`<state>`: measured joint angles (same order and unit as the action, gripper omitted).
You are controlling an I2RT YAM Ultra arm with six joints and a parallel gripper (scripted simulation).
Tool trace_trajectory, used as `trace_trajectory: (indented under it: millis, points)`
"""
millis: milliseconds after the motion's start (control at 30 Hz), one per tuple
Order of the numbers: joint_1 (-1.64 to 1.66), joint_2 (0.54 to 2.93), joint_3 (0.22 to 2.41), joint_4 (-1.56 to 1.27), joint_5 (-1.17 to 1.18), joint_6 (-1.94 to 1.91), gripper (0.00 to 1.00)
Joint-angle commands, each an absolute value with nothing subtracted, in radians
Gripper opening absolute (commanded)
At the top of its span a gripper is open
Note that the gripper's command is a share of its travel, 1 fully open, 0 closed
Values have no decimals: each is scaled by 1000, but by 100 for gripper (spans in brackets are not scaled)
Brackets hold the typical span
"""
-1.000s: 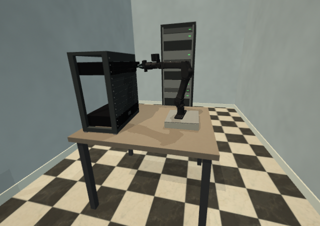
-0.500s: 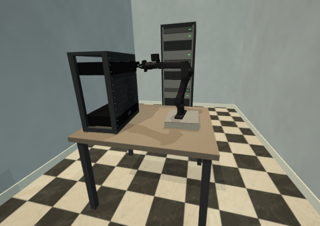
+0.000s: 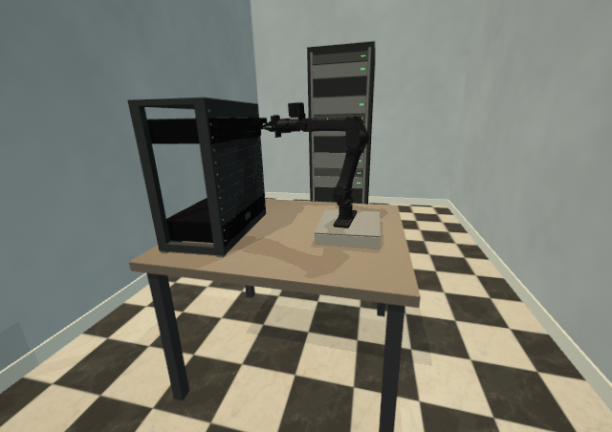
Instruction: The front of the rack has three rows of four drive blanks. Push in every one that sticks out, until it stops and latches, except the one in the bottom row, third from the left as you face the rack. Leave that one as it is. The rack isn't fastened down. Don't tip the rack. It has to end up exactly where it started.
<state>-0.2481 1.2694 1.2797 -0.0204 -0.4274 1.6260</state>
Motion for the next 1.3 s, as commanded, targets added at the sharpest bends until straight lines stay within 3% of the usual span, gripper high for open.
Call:
trace_trajectory:
  millis: [0, 1267]
  points:
    - [-234, 1280, 1322, 7, -415, 1613, 0]
    - [-228, 1294, 1337, 4, -408, 1613, 0]
